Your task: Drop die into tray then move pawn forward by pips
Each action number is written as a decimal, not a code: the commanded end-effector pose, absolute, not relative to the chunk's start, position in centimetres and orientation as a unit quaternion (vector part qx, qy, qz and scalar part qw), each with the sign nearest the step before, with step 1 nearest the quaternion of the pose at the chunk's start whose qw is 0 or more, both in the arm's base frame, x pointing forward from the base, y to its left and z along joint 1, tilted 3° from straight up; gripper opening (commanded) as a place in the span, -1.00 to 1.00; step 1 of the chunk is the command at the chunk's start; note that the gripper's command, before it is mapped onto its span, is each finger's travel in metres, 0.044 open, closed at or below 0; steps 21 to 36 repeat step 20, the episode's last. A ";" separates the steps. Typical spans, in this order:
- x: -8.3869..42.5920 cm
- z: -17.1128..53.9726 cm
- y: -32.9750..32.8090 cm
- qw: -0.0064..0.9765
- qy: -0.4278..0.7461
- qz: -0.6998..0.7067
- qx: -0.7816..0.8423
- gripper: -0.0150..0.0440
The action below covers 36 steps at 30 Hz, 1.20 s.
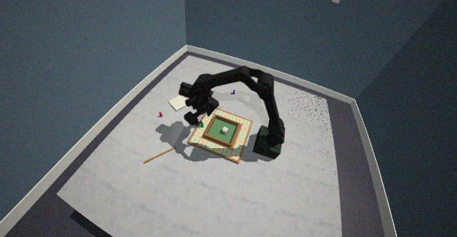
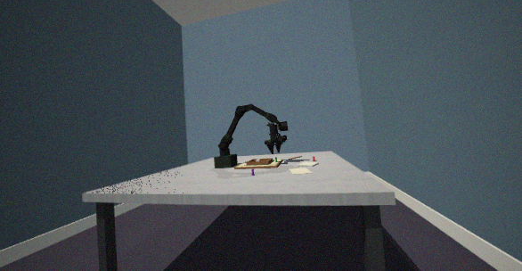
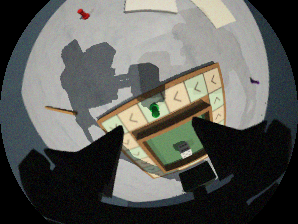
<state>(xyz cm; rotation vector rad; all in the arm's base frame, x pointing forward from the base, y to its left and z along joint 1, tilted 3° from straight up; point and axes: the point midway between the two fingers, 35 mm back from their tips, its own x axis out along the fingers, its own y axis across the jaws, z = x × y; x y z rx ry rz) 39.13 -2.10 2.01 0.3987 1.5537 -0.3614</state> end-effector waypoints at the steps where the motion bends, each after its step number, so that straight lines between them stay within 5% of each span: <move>1: 39.0 4.0 -2.2 0.681 0.692 -0.159 0.177 1.00; 14: 24.2 10.4 -2.2 0.694 0.712 -0.068 0.087 1.00; 15: 28.8 9.7 -2.4 0.695 0.704 -0.094 0.112 1.00; 36: 28.8 9.7 -2.4 0.695 0.704 -0.094 0.112 1.00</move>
